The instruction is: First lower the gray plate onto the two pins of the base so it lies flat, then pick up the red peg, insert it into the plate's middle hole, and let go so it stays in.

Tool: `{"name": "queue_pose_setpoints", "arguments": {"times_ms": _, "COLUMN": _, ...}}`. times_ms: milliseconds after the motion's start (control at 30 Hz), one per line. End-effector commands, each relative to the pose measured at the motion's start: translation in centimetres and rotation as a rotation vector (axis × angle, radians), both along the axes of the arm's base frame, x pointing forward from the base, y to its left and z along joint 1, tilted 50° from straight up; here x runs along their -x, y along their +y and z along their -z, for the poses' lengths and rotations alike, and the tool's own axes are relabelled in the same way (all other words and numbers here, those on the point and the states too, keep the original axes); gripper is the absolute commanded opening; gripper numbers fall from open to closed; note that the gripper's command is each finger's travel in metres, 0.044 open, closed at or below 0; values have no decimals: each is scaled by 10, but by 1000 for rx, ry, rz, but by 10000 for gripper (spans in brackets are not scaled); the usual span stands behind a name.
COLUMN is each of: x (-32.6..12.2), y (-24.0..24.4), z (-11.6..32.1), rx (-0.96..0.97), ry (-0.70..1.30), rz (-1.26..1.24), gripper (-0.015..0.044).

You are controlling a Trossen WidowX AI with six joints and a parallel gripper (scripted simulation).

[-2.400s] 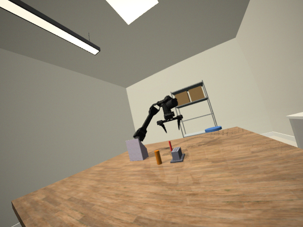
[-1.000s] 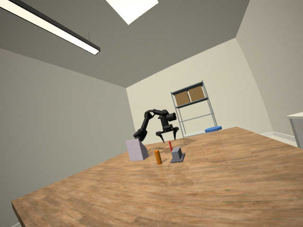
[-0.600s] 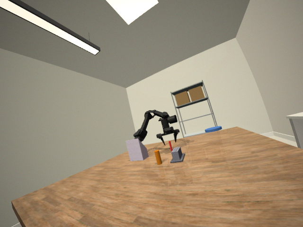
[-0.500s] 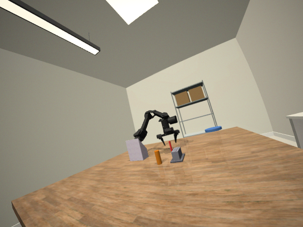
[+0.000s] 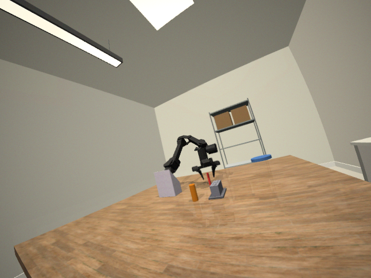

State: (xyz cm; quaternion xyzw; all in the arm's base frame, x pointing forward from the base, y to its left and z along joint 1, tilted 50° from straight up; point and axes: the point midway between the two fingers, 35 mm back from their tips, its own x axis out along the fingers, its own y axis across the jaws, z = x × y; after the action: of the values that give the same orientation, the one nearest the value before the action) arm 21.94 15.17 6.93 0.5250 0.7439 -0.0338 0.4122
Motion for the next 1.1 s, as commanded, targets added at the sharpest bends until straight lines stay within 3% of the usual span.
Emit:
{"name": "queue_pose_setpoints", "arguments": {"times_ms": 0, "x": 1, "y": 1, "z": 0, "rx": -5, "ry": 6, "rz": 3, "gripper": 177}}
{"name": "queue_pose_setpoints", "arguments": {"times_ms": 200, "x": 1, "y": 1, "z": 0, "rx": -5, "ry": 6, "rz": 3, "gripper": 20}}
{"name": "queue_pose_setpoints", "arguments": {"times_ms": 300, "x": 1, "y": 1, "z": 0, "rx": -5, "ry": 6, "rz": 3, "gripper": 0}}
{"name": "queue_pose_setpoints", "arguments": {"times_ms": 1067, "x": -9, "y": -27, "z": -18, "rx": 11, "ry": 4, "rz": 5, "gripper": 0}}
